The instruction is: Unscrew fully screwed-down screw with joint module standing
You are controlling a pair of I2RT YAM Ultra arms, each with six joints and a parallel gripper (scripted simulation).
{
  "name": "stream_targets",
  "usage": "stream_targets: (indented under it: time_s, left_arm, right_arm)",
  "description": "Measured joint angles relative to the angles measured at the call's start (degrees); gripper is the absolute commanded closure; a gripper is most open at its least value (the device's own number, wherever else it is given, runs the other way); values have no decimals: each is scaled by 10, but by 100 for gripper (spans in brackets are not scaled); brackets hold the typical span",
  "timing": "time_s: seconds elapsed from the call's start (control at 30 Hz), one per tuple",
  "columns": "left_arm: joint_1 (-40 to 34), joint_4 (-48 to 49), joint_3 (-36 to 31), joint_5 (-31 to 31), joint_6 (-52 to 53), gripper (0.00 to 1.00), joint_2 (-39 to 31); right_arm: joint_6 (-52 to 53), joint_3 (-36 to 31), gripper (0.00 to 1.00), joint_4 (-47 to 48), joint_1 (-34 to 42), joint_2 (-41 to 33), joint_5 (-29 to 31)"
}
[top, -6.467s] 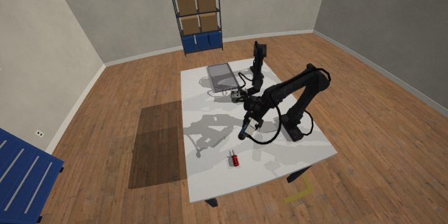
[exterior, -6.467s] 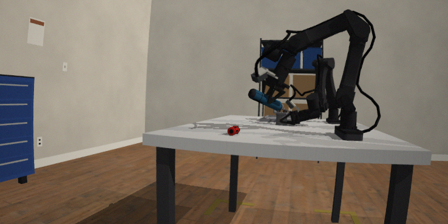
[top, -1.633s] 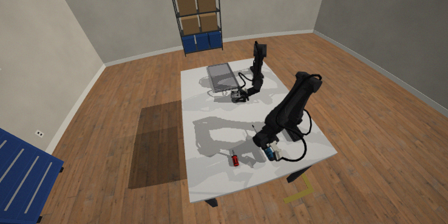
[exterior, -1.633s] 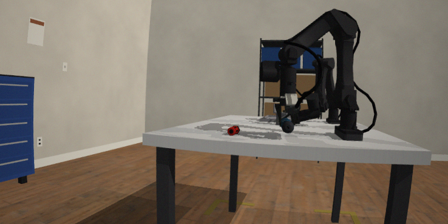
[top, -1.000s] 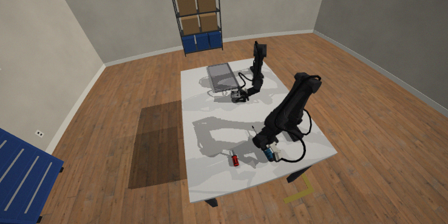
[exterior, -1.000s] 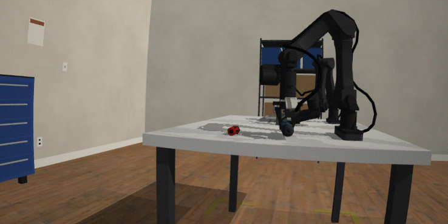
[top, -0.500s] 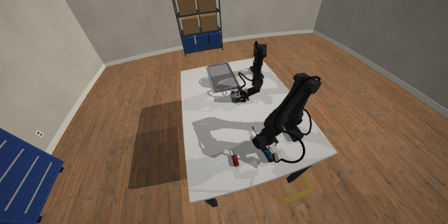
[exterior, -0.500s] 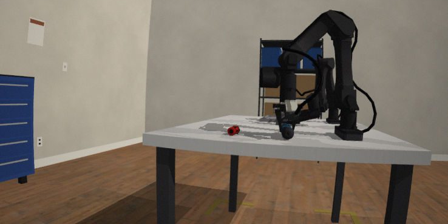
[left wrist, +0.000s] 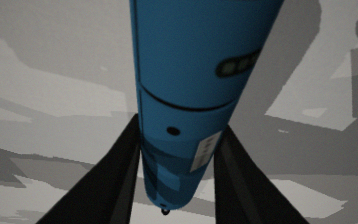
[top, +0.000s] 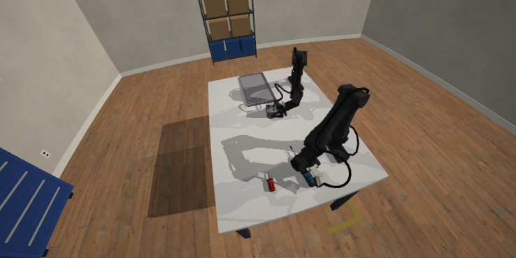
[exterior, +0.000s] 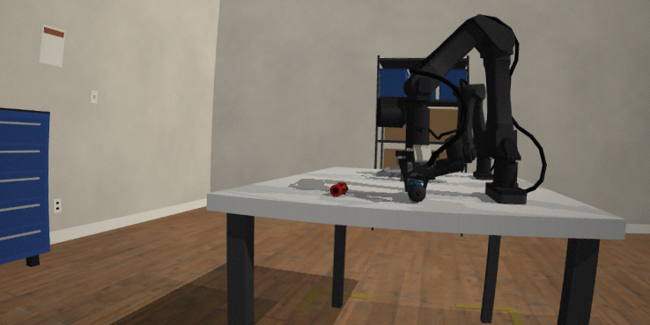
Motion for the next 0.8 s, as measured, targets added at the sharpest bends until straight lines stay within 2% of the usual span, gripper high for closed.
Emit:
stream_targets:
  time_s: [0.63,0.67,0.8]
  left_arm:
    - [-2,2,-3,0,0,58,0]
    - [-2,2,-3,0,0,51,0]
    - [-2,2,-2,0,0,51,0]
  right_arm:
    - [0,0,41,0,0,0,0]
    - [0,0,41,0,0,0,0]
    - [0,0,41,0,0,0,0]
